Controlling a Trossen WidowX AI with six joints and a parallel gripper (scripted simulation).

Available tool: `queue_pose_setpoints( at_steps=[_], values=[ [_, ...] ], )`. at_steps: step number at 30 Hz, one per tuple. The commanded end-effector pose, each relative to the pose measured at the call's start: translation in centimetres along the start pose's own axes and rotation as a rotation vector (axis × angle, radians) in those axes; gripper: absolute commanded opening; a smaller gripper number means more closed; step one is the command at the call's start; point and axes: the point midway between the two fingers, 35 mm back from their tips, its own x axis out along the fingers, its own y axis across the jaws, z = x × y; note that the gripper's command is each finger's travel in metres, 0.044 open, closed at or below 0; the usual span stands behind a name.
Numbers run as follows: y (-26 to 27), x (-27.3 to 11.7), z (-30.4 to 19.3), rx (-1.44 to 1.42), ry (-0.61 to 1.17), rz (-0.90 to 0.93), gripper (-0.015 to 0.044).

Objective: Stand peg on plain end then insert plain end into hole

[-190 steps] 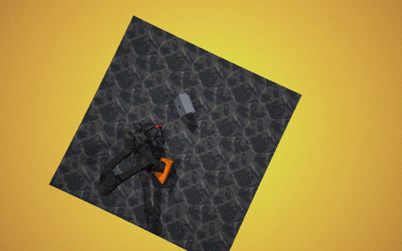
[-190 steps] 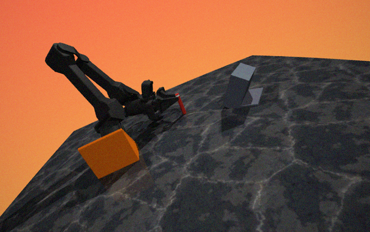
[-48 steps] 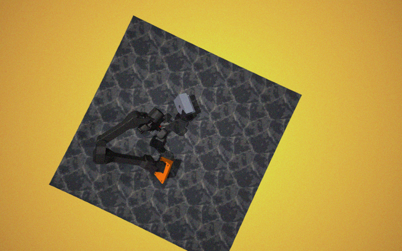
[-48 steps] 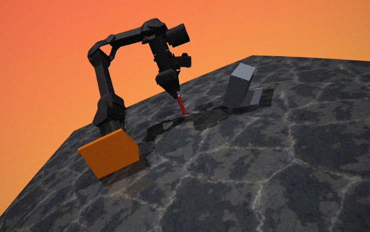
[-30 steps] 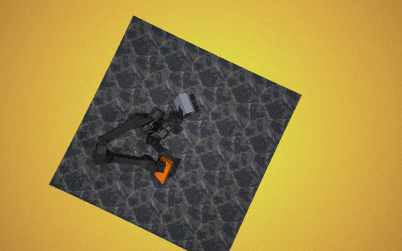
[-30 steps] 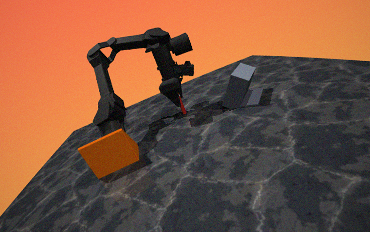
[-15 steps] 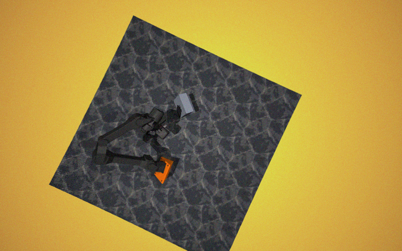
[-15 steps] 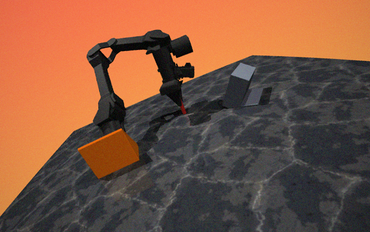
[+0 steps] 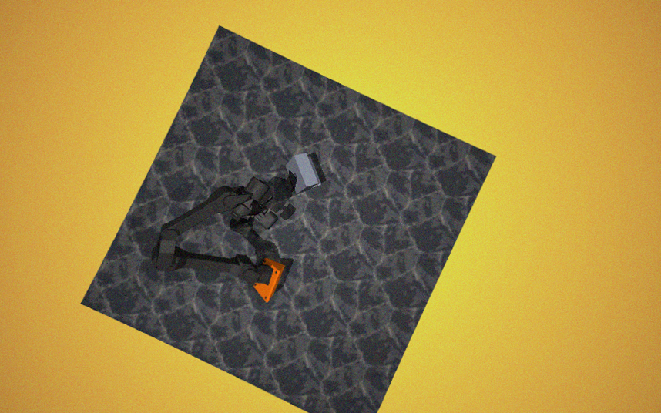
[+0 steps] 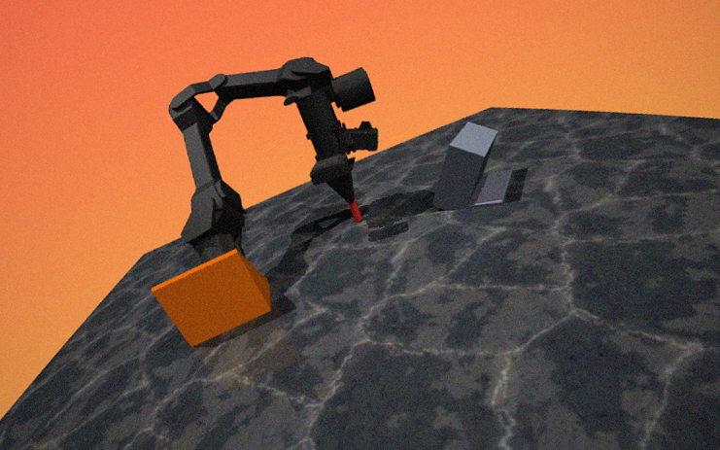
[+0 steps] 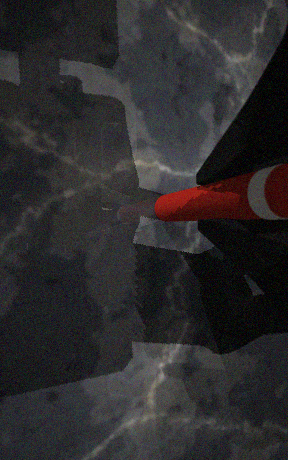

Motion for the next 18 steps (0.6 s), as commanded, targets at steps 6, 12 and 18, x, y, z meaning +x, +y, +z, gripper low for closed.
queue_pose_setpoints(
  at_steps=[6,12,18],
  values=[
    [-0.1,-2.2,0.3,-0.001,-0.006,-0.005,0.0],
    [-0.1,-4.3,0.4,-0.001,-0.007,-0.006,0.0],
    [-0.1,-6.3,0.4,0.0,-0.006,-0.003,0.0]
  ],
)
